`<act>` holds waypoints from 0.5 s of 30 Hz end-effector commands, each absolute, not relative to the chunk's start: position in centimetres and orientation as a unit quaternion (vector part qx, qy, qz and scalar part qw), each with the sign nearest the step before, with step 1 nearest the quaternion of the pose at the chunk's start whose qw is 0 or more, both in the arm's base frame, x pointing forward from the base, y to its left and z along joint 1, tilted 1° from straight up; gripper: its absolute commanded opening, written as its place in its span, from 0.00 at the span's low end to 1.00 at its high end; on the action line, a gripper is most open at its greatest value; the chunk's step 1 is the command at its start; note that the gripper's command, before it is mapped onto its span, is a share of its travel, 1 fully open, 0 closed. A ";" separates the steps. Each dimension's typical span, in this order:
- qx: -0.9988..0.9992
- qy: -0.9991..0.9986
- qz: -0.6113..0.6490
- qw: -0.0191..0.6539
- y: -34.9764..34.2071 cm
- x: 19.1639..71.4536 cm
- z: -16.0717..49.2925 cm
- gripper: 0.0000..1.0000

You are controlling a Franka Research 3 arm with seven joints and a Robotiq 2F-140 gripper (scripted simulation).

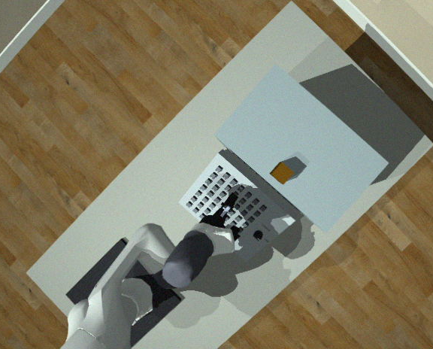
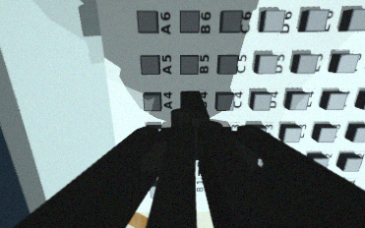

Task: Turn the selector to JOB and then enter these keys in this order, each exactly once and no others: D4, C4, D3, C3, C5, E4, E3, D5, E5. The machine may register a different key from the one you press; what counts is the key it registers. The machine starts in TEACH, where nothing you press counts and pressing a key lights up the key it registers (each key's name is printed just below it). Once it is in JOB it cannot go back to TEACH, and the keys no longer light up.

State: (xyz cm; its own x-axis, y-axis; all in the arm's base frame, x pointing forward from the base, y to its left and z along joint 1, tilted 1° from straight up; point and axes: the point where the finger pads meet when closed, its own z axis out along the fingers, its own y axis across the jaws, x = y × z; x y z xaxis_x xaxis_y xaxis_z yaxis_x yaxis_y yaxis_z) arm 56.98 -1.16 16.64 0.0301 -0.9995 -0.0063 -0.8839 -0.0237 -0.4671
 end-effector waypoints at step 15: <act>-0.695 0.678 -0.166 0.175 -1.2 57.3 16.3 0.10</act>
